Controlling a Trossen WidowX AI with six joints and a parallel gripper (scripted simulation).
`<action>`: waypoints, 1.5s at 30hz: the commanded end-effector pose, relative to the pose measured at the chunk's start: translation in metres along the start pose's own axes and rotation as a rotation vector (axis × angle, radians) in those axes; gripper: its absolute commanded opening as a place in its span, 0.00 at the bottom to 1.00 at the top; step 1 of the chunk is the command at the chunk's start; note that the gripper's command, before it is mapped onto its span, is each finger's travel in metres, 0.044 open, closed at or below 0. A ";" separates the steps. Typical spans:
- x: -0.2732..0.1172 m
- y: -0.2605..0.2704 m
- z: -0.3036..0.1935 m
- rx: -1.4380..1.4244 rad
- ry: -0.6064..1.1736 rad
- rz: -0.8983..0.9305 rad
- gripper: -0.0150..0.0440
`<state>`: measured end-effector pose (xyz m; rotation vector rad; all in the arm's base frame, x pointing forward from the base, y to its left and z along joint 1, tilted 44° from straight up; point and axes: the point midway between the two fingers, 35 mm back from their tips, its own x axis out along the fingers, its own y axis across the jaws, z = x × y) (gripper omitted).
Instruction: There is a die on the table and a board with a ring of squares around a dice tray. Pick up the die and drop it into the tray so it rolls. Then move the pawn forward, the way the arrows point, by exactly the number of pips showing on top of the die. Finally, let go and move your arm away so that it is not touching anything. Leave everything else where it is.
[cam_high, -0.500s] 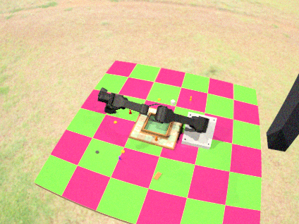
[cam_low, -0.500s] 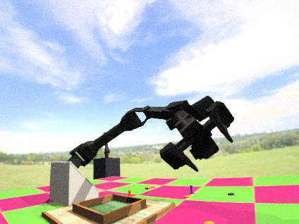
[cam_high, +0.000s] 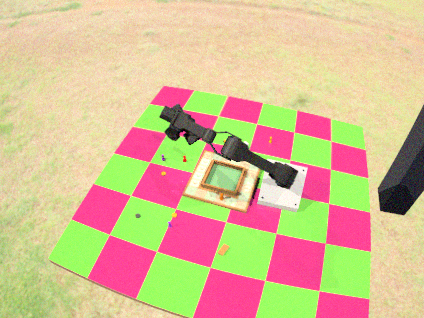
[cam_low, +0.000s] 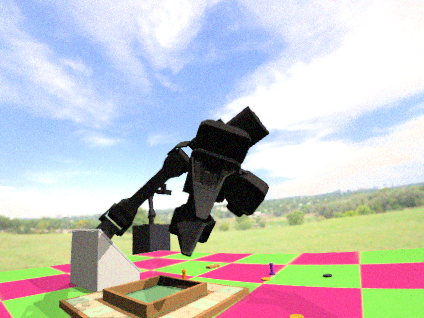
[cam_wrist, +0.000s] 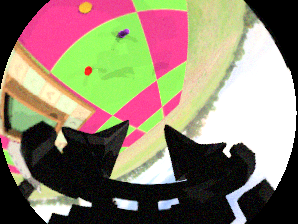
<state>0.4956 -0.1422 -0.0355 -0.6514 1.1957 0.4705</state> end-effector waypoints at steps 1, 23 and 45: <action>0.030 0.028 -0.059 0.243 0.051 0.162 0.72; 0.056 0.185 -0.242 1.520 0.275 0.826 0.72; 0.080 0.207 -0.228 1.519 0.274 0.828 0.72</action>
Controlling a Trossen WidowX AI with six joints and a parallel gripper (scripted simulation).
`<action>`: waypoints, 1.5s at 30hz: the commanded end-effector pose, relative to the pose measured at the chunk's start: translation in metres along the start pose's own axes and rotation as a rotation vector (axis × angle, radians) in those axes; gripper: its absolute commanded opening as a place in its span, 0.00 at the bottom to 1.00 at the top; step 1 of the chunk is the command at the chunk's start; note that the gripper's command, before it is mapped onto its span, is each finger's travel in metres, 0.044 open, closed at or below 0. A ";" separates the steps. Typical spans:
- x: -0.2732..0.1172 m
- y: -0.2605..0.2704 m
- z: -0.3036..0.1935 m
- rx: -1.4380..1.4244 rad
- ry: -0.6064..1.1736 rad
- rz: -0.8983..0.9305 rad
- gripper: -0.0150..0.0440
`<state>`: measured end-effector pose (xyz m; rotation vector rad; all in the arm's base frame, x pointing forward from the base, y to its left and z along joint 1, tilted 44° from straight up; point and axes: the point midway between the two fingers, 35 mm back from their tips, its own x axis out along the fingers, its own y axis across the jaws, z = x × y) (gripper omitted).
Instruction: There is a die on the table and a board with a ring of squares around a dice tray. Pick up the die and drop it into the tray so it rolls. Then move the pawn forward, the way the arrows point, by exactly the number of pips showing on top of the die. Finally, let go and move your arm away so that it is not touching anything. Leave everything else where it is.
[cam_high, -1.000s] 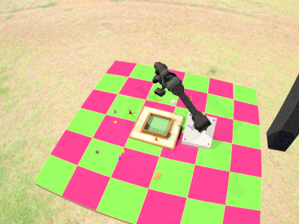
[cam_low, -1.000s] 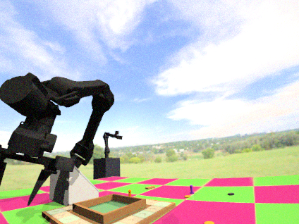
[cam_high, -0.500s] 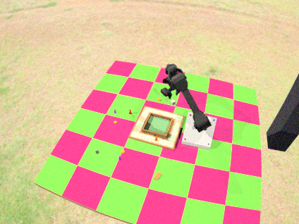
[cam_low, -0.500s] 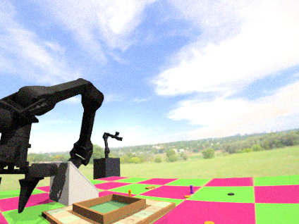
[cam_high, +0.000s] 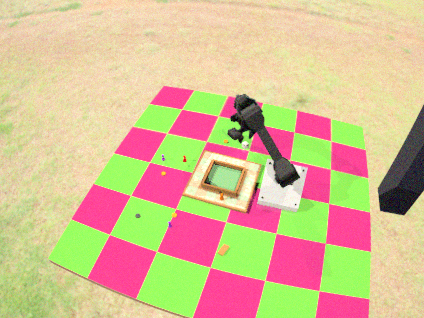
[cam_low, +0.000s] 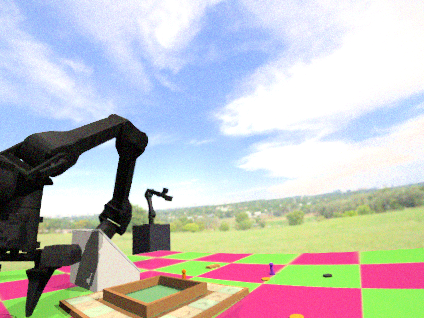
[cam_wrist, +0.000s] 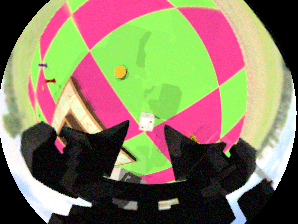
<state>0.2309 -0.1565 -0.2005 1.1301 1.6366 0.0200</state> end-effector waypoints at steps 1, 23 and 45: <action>0.012 0.000 -0.005 0.013 0.017 0.008 0.72; 0.027 0.000 -0.006 0.013 0.018 0.009 0.42; -0.096 0.005 -0.005 0.014 0.016 0.004 0.25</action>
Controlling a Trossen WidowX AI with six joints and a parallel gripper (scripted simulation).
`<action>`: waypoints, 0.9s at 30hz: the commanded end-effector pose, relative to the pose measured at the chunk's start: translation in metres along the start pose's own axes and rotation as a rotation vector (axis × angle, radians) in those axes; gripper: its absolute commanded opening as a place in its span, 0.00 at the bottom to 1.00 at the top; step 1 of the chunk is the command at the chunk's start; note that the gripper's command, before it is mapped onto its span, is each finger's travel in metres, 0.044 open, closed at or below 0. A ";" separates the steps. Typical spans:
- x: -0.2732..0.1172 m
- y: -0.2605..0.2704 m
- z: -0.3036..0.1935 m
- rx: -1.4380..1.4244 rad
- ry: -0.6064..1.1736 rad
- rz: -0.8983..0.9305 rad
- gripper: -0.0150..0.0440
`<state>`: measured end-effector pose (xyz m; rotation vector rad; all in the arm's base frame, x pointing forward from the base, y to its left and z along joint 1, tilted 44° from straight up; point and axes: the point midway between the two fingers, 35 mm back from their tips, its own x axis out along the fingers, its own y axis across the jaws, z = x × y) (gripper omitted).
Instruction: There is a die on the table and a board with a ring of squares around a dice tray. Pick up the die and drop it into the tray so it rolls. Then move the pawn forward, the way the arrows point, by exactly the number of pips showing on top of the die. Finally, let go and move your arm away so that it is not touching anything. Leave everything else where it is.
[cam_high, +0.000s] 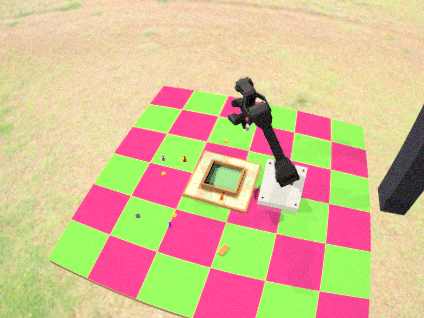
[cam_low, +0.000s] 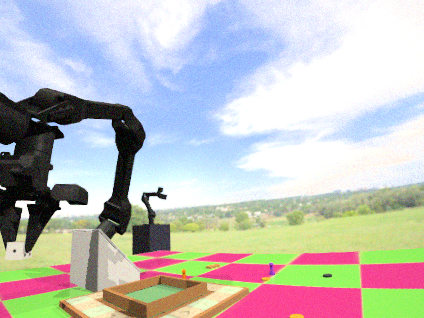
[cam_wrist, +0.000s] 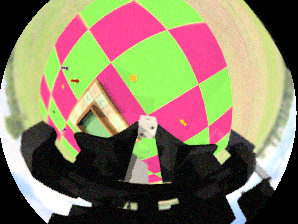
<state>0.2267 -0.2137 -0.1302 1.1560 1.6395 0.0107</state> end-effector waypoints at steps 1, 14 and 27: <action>-0.006 0.002 -0.002 -0.004 0.011 -0.006 0.25; 0.000 0.073 -0.019 0.257 -0.009 -0.013 0.25; 0.012 0.142 -0.056 0.518 -0.011 -0.008 0.25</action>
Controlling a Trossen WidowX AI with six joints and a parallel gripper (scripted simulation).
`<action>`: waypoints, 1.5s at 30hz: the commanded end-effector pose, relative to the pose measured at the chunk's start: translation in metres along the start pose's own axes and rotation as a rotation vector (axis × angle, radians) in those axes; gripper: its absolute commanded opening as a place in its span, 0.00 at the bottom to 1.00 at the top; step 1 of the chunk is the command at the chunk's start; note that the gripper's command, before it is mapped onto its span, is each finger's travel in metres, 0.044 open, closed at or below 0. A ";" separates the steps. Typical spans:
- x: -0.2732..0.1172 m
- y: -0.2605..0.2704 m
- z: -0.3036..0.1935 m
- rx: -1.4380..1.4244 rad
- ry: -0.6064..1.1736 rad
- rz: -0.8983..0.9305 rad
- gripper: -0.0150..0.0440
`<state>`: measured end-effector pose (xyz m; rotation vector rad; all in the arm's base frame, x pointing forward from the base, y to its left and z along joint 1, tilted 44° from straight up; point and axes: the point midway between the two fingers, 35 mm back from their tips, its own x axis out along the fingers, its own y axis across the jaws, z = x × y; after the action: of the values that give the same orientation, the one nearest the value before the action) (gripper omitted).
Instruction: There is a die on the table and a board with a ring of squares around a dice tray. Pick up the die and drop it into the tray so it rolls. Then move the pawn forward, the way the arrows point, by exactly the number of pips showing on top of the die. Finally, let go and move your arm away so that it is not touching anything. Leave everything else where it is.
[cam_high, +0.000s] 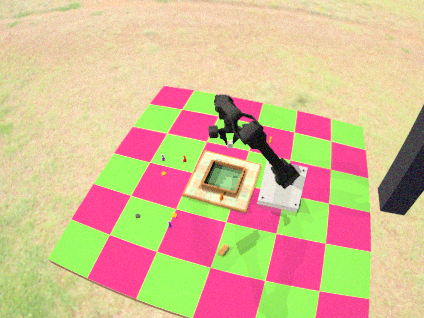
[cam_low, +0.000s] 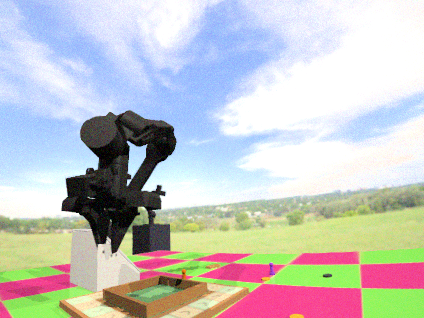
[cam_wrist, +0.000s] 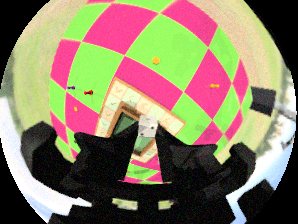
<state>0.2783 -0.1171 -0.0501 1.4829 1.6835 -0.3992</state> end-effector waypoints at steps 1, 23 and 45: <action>0.004 0.011 -0.022 0.080 0.006 0.004 0.25; 0.028 0.035 -0.108 0.402 0.004 -0.034 0.25; 0.041 0.024 -0.106 0.383 -0.682 -0.203 0.25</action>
<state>0.2651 -0.0093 -0.0107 1.2671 1.3258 -1.2058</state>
